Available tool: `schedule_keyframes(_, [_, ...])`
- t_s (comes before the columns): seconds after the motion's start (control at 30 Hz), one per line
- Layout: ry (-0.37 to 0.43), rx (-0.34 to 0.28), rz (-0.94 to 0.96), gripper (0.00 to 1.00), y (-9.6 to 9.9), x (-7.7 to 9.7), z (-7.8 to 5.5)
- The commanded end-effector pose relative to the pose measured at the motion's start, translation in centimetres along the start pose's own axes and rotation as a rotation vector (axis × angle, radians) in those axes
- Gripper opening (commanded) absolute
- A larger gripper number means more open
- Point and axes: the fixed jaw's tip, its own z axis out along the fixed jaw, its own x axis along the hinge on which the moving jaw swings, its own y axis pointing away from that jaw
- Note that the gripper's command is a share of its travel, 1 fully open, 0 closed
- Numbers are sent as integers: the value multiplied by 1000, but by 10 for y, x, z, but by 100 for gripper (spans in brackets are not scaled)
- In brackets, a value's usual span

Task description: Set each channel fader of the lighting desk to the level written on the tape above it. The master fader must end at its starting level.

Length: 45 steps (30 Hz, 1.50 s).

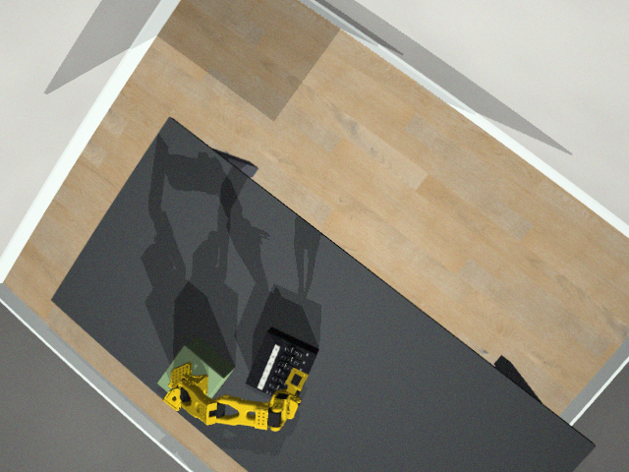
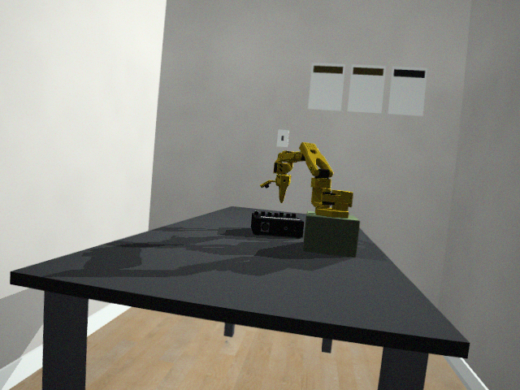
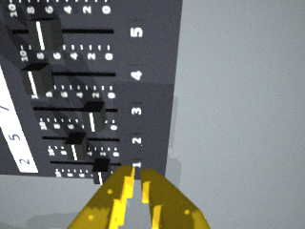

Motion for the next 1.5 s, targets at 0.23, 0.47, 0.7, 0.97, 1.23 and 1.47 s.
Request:
schedule_keyframes(0.23, [11, -36, -1, 0, 7, 0, 11])
schedule_keyframes(0.47, [11, -36, -1, 0, 7, 0, 12])
schedule_keyframes(0.7, [11, -36, -1, 0, 7, 0, 13])
schedule_keyframes(0.97, [11, -36, -1, 0, 7, 0, 22])
schedule_keyframes(1.23, [11, -36, -1, 0, 8, 0, 31])
schedule_keyframes(1.47, [11, -36, -1, 0, 8, 0, 36])
